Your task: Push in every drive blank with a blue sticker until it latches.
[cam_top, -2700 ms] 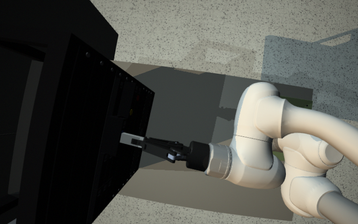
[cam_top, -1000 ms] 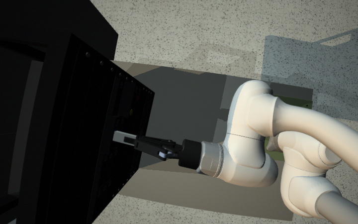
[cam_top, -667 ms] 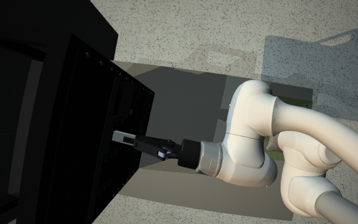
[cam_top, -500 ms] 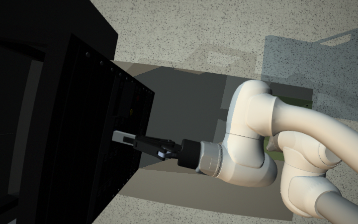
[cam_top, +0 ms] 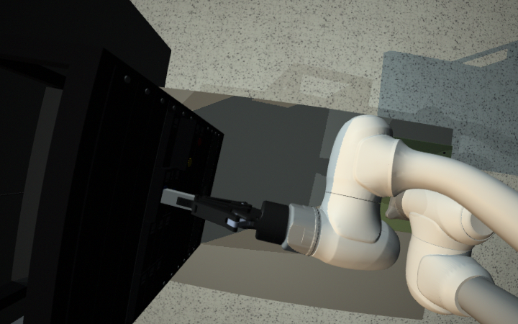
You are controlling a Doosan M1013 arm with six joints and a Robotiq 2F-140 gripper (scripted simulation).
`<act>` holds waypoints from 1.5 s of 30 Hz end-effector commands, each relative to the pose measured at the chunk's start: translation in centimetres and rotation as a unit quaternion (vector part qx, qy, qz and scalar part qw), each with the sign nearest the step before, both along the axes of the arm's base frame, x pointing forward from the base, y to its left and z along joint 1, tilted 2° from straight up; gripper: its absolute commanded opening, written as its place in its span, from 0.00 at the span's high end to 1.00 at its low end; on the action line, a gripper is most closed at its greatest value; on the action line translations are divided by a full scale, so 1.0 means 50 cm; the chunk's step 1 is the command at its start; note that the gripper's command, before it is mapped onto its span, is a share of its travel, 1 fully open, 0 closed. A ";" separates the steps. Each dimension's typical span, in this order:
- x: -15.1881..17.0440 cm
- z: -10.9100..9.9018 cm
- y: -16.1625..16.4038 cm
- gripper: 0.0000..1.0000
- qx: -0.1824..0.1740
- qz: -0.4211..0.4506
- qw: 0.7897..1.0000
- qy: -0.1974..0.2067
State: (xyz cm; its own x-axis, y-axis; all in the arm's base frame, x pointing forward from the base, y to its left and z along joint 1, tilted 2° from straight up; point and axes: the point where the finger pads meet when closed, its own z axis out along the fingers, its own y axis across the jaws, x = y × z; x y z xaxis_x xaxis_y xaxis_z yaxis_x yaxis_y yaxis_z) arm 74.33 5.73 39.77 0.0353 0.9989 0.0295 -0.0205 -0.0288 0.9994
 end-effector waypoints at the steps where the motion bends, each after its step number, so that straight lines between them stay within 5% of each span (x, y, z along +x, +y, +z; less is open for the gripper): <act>1: 0.008 0.006 -0.002 1.00 0.003 0.000 1.000 0.000; 45: 0.024 0.009 -0.004 1.00 0.003 0.000 1.000 0.000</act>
State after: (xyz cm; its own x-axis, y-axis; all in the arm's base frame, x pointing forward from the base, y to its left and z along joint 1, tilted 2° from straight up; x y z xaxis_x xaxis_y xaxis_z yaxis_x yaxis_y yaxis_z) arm 75.12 5.68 39.79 0.0339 0.9990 0.0286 -0.0183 -0.0280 0.9994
